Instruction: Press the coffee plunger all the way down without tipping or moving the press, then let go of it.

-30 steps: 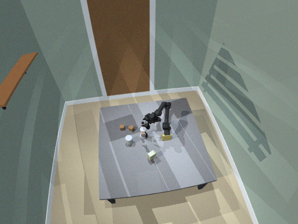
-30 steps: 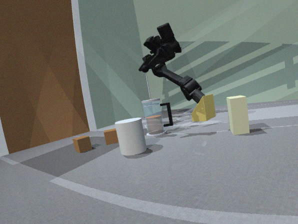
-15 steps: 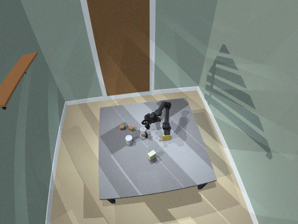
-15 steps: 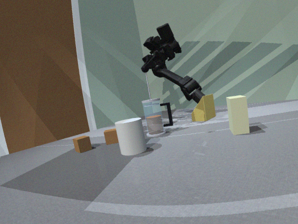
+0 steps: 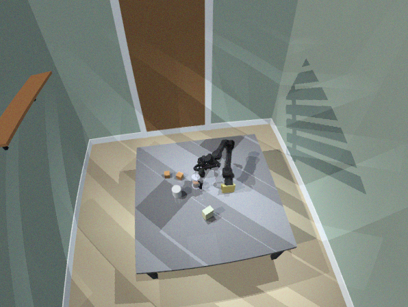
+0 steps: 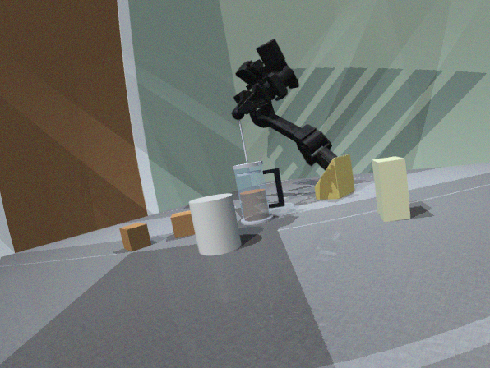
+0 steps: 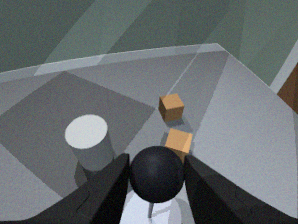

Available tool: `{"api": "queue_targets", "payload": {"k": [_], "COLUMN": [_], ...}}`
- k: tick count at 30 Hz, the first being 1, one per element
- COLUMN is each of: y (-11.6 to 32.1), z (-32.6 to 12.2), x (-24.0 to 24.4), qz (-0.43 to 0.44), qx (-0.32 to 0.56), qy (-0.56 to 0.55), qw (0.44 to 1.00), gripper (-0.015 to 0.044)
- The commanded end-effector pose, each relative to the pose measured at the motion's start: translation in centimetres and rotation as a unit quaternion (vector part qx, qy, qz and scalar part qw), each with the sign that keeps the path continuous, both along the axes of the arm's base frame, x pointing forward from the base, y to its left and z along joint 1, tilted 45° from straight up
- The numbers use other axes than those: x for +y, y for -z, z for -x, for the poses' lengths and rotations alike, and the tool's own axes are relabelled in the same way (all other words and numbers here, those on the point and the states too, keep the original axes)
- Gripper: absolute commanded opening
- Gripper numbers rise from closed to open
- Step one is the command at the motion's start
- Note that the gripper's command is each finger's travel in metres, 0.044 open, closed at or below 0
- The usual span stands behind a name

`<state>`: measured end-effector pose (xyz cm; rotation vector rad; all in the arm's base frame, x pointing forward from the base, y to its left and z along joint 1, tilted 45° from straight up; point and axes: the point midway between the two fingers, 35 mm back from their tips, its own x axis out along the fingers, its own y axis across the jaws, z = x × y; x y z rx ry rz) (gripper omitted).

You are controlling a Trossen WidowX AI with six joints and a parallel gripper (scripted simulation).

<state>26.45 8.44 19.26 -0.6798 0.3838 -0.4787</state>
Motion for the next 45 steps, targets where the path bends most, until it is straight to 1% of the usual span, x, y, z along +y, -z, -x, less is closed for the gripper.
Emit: {"api": "queue_targets", "payload": {"k": [1, 45], "y": [1.1, 6.6], "z": [-0.1, -1.1], "x": [-0.7, -5.2], "qz": [-0.004, -0.005], "qx": [0.009, 0.010], "qy": [0.002, 0.001], "qw": [1.000, 1.000], "gripper": [0.0120, 0.0120]}}
